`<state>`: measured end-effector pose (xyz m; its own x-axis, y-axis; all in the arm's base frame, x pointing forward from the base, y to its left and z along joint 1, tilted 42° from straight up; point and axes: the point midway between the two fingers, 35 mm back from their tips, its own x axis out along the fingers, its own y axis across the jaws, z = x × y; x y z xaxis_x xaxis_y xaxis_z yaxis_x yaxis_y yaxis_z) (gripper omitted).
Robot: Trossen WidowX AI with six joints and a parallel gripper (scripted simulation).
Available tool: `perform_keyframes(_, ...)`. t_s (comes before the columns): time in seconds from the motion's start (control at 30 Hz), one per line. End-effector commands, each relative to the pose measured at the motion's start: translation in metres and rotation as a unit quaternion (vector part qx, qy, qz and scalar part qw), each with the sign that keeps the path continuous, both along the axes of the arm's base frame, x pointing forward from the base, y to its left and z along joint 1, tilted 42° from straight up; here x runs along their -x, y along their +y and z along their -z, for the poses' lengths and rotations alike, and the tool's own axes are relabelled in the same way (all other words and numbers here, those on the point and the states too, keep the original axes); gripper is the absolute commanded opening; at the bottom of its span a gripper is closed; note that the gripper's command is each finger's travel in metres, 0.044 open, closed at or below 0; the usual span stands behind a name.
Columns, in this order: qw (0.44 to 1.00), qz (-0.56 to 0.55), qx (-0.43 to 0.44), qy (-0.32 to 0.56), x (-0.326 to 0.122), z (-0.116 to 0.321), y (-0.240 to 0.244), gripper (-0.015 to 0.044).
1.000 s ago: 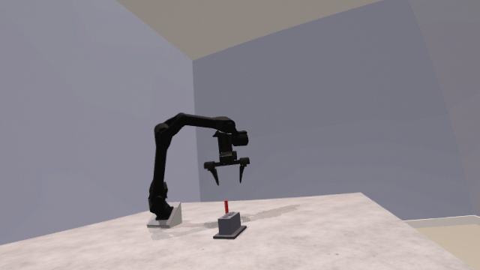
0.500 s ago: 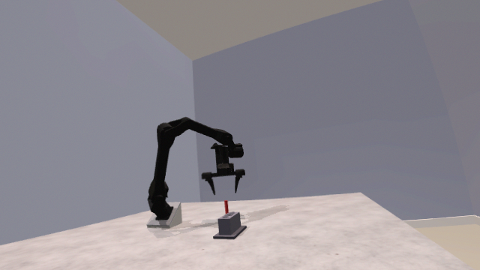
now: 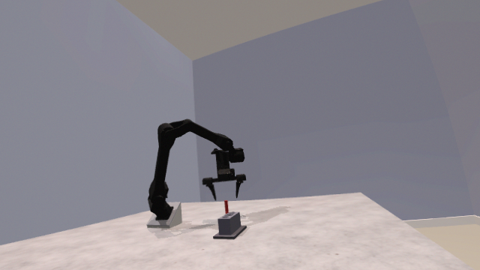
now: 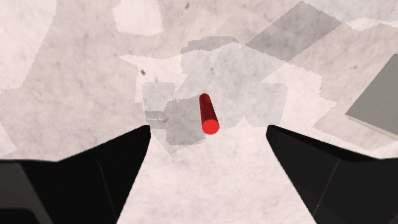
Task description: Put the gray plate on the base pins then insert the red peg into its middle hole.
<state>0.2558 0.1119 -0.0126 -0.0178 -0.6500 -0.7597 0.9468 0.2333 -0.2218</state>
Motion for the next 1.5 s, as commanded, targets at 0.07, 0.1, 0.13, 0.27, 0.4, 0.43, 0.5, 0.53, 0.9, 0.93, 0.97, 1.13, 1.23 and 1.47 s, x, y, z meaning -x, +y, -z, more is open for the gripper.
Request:
perform_keyframes(0.07, 1.000, -0.002, 0.004, 0.004, 0.001, 0.008, -0.007, 0.0440)
perform_keyframes(0.1, 1.000, -0.002, 0.004, 0.004, 0.001, 0.009, -0.008, 0.0440)
perform_keyframes(0.13, 1.000, -0.002, 0.004, 0.004, 0.001, 0.010, -0.009, 0.0440)
perform_keyframes(0.27, 1.000, -0.002, 0.004, 0.003, 0.001, 0.015, -0.014, 0.0440)
perform_keyframes(0.4, 1.000, -0.001, 0.004, 0.003, 0.001, 0.020, -0.018, 0.0440)
perform_keyframes(0.43, 1.000, -0.001, 0.004, 0.003, 0.001, 0.021, -0.019, 0.0440)
perform_keyframes(0.5, 1.000, -0.001, 0.004, 0.003, 0.001, 0.024, -0.021, 0.0440)
perform_keyframes(0.53, 1.000, -0.001, 0.004, 0.003, 0.001, 0.025, -0.022, 0.0440)
perform_keyframes(0.9, 1.000, -0.001, 0.005, 0.002, 0.002, 0.033, -0.030, 0.0387)
perform_keyframes(0.93, 1.000, -0.001, 0.005, 0.002, 0.002, 0.033, -0.030, 0.0361)
perform_keyframes(0.97, 1.000, -0.001, 0.005, 0.002, 0.002, 0.033, -0.030, 0.0335)
perform_keyframes(1.13, 1.000, -0.001, 0.005, 0.002, 0.002, 0.033, -0.030, 0.0204)
perform_keyframes(1.23, 1.000, -0.001, 0.005, 0.002, 0.002, 0.033, -0.030, 0.0125)
perform_keyframes(1.47, 1.000, -0.001, 0.005, 0.002, 0.002, 0.033, -0.030, 0.0020)
